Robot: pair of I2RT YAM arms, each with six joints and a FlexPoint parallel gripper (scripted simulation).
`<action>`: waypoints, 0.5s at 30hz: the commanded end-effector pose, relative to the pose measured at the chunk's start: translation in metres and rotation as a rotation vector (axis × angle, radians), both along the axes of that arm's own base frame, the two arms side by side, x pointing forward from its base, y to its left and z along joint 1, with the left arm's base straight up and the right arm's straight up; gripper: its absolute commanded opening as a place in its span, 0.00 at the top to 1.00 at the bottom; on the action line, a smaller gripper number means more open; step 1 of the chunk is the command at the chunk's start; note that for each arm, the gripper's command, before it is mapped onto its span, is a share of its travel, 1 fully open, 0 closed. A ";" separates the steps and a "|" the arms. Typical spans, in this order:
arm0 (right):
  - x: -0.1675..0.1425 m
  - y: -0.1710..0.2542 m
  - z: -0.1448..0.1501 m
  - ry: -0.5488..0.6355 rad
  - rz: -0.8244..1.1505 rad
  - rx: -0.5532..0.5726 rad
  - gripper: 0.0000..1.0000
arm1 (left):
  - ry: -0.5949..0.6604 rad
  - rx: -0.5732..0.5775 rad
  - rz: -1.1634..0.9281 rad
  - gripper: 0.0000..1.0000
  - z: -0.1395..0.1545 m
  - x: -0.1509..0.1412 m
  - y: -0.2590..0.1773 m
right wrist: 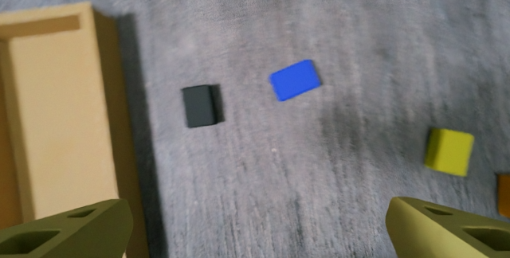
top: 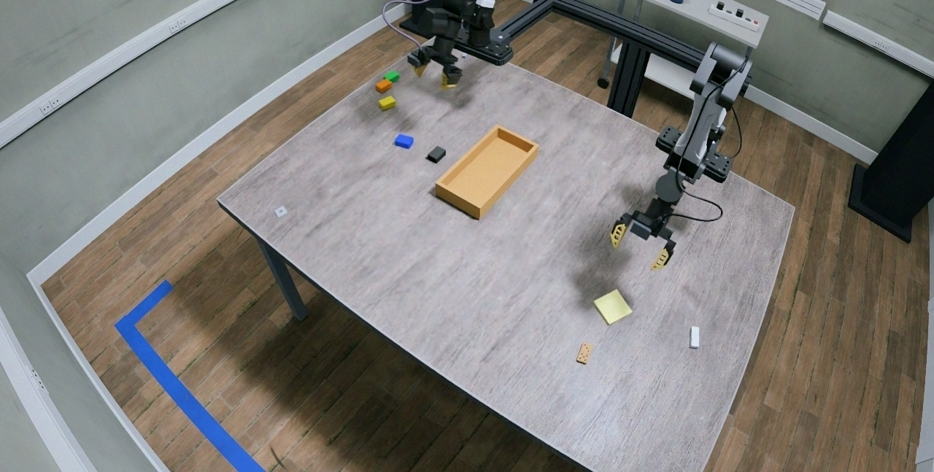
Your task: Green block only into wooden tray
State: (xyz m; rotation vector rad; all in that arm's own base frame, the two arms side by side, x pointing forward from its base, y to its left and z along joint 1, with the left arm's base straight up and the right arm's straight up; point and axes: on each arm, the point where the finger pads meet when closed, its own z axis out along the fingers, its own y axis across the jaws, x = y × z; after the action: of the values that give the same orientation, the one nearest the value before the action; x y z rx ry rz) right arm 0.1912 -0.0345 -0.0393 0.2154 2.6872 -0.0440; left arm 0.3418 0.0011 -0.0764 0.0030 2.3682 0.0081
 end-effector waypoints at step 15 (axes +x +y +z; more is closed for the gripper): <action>-0.039 -0.145 0.004 -0.015 -0.665 -0.010 0.00 | -0.014 -0.001 0.000 0.00 0.003 0.003 0.000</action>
State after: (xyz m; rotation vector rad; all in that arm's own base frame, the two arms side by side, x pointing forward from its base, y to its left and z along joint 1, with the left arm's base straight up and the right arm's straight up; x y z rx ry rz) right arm 0.1443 -0.1486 -0.0404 0.9969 2.5627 -0.2112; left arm 0.3418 0.0011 -0.0764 0.0030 2.3682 0.0081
